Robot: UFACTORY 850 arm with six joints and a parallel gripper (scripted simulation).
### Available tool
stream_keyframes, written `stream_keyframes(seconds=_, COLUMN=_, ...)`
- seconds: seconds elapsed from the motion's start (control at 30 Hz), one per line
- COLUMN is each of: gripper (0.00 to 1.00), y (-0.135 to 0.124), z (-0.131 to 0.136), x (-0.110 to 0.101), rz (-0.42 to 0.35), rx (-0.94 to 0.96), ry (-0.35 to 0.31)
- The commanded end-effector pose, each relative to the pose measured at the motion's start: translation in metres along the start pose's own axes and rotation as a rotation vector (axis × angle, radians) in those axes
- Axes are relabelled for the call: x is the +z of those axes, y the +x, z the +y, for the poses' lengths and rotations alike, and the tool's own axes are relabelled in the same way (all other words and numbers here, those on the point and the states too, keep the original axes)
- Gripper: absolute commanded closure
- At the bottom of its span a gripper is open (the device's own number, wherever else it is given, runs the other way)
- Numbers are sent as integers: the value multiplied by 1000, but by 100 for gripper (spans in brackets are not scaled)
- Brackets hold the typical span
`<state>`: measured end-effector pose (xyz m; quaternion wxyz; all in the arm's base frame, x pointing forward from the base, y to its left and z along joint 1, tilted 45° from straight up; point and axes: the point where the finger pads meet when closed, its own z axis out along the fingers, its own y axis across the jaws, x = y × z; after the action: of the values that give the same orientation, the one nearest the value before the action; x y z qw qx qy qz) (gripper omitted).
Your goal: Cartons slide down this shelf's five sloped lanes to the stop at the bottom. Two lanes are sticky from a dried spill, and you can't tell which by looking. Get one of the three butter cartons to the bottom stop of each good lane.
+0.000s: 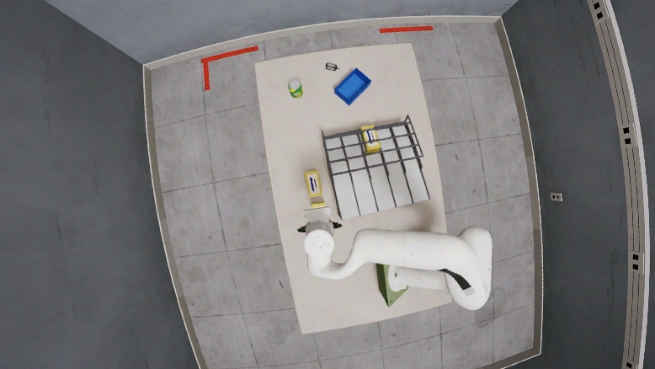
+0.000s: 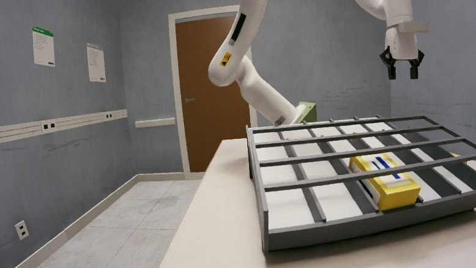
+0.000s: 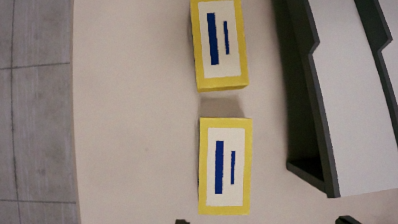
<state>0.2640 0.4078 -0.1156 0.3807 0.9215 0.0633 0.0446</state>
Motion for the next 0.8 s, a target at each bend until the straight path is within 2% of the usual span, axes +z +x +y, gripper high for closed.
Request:
stream_keyframes(seconds=0.0, gripper=10, y=0, z=-1, x=15, rz=1, rx=0, ry=2)
stream_keyframes(seconds=0.27, gripper=10, y=1, z=-1, x=47, rz=1, rx=0, ry=2)
stream_keyframes(seconds=0.33, gripper=10, y=1, z=-1, x=47, rz=1, rx=0, ry=2)
stream_keyframes(seconds=0.37, gripper=10, y=0, z=-1, x=38, rz=1, rx=0, ry=2)
stream_keyframes(seconds=0.77, gripper=10, y=1, z=-1, x=86, rz=1, rx=0, ry=2)
